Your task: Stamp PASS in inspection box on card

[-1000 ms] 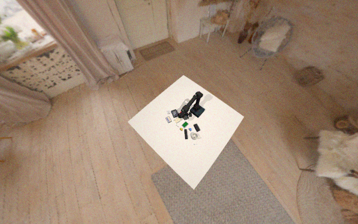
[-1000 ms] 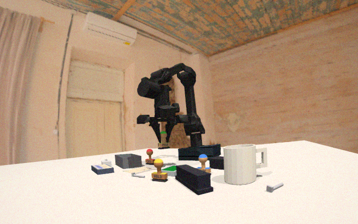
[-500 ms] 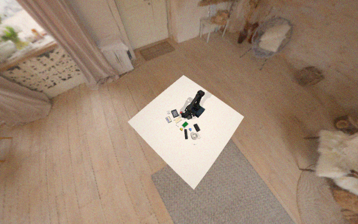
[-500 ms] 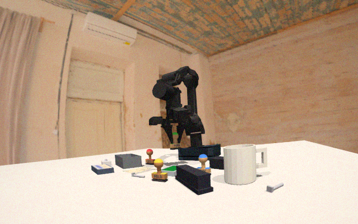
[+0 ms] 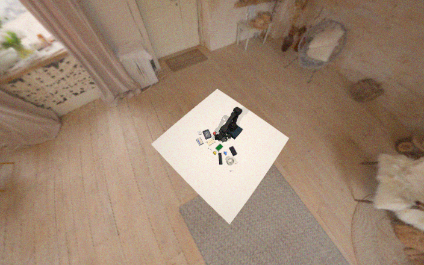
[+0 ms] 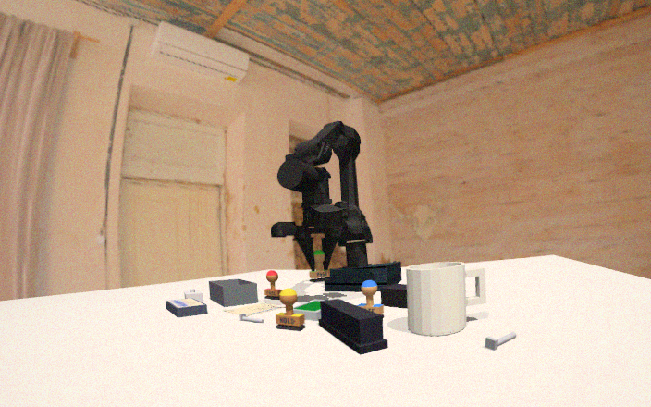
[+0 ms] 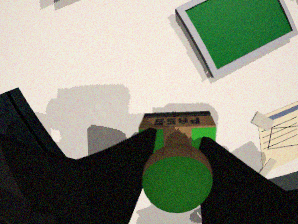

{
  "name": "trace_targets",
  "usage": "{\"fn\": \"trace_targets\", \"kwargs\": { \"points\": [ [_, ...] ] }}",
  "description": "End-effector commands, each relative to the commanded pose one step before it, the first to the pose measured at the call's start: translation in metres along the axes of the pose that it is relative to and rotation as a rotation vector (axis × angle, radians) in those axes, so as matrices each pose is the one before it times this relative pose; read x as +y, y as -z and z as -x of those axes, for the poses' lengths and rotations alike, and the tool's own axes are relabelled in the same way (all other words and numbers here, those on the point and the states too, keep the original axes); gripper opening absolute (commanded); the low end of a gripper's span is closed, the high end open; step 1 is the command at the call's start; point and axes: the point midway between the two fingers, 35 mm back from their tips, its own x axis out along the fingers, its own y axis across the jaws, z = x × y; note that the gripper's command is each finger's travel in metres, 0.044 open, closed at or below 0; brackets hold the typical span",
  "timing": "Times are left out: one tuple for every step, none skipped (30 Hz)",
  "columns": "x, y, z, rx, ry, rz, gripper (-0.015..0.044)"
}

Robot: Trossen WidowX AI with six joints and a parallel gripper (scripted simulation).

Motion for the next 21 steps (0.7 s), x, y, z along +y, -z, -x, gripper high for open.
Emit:
{"fn": "trace_targets", "kwargs": {
  "points": [
    [0.00127,0.00037,-0.00938,0.00403,-0.00973,0.0009,0.0],
    [0.0,0.00002,-0.00169,0.00001,0.0,0.0,0.0],
    [0.00001,0.00003,-0.00168,0.00002,0.0,0.0,0.0],
    [0.00002,0.00004,-0.00168,0.00002,0.0,0.0,0.0],
    [0.00003,0.00005,-0.00168,0.00002,0.0,0.0,0.0],
    [0.00004,0.00006,-0.00167,0.00002,-0.00001,0.0,0.0],
    [0.00005,0.00006,-0.00167,0.00002,-0.00001,0.0,0.0],
    [0.00006,0.00007,-0.00166,0.00002,-0.00001,0.0,0.0],
    [0.00007,0.00008,-0.00166,0.00002,-0.00001,0.0,0.0],
    [0.00008,0.00009,-0.00165,0.00002,-0.00001,0.0,0.0],
    [0.00009,0.0001,-0.00165,0.00002,-0.00001,0.0,0.0],
    [0.0001,0.00011,-0.00165,0.00003,-0.00001,0.0,0.0],
    [0.00011,0.00012,-0.00164,0.00003,-0.00001,0.0,0.0],
    [0.00012,0.00013,-0.00164,0.00003,-0.00002,0.0,0.0],
    [0.00013,0.00014,-0.00163,0.00003,-0.00002,0.0,0.0],
    [0.00014,0.00015,-0.00163,0.00003,-0.00002,0.0,0.0],
    [0.00015,0.00016,-0.00162,0.00003,-0.00002,0.0,0.0],
    [0.00016,0.00017,-0.00162,0.00003,-0.00002,0.0,0.0],
    [0.00017,0.00018,-0.00161,0.00003,-0.00002,0.0,0.0],
    [0.00018,0.00018,-0.0016,0.00003,-0.00002,0.0,0.0],
    [0.00019,0.00019,-0.00161,0.00003,-0.00002,0.0,0.0]
  ]
}}
